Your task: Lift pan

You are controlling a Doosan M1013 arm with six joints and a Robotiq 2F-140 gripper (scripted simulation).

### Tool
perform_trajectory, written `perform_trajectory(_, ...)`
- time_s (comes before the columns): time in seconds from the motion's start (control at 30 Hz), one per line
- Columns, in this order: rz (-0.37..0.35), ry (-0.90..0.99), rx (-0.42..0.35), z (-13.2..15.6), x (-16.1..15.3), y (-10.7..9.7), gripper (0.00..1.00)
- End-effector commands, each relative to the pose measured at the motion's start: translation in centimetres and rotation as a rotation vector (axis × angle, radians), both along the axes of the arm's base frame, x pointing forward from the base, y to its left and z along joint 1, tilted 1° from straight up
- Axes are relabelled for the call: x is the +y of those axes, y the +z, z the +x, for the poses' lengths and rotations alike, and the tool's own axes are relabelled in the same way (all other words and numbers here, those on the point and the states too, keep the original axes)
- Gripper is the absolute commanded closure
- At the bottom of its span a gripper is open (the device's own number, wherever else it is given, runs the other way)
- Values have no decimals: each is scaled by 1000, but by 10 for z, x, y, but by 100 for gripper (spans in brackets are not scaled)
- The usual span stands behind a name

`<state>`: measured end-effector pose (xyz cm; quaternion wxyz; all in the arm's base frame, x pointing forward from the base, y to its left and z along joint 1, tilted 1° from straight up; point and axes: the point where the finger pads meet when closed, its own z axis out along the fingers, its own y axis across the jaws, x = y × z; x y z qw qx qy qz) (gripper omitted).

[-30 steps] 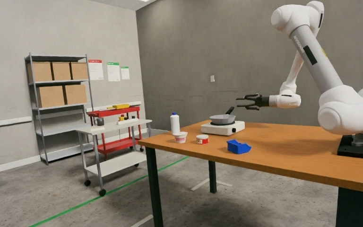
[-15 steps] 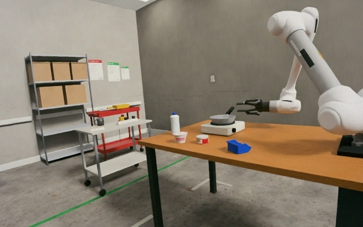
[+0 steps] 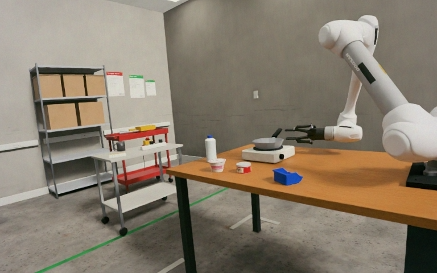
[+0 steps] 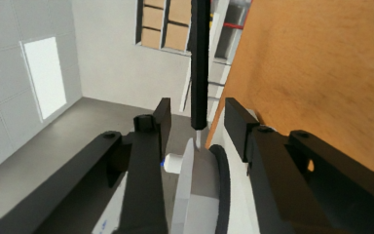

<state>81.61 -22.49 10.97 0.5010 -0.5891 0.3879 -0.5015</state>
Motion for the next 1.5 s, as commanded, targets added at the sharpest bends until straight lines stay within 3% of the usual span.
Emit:
perform_trajectory(0.0,-5,-4,-13,3,-1,0,59)
perform_trajectory(1.47,0,-4,-5,14,1,-5,59)
